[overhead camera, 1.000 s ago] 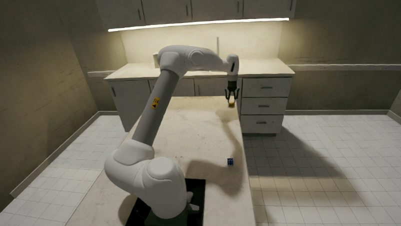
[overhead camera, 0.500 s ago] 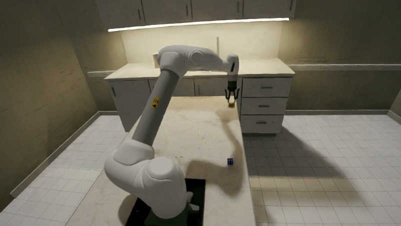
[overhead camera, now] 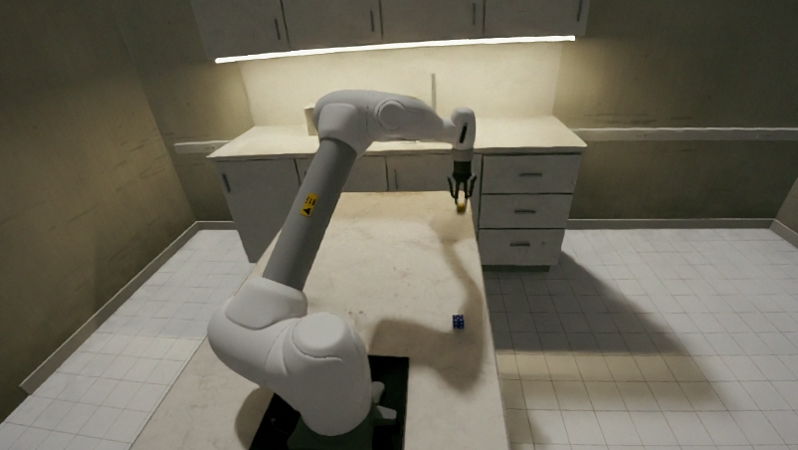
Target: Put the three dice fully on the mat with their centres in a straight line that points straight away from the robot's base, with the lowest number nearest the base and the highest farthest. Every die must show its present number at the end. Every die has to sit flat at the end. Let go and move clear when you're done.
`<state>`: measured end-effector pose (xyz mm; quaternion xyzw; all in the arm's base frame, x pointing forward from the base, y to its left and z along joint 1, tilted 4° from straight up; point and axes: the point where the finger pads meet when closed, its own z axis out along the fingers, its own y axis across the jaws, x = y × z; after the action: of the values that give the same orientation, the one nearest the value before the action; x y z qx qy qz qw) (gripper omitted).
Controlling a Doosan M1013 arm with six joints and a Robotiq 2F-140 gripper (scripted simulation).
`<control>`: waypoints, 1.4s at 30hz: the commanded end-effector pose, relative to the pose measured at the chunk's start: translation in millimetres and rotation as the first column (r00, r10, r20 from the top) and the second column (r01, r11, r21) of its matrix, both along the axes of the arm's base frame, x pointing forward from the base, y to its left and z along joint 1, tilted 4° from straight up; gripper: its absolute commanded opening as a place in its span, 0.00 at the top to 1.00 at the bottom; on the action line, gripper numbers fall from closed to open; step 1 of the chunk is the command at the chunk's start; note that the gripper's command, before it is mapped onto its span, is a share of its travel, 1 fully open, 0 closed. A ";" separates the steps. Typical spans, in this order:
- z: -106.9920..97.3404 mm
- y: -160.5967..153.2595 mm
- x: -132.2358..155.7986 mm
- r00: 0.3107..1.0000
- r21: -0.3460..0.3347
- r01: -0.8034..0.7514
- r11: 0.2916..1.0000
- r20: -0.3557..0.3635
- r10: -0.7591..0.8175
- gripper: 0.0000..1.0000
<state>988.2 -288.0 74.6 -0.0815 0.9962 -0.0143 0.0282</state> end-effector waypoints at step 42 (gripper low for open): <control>53.2 1.2 -2.7 1.000 0.000 0.000 1.000 0.002 0.000 0.76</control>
<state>985.7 -287.3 113.0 -0.0814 0.9962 -0.0144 0.0281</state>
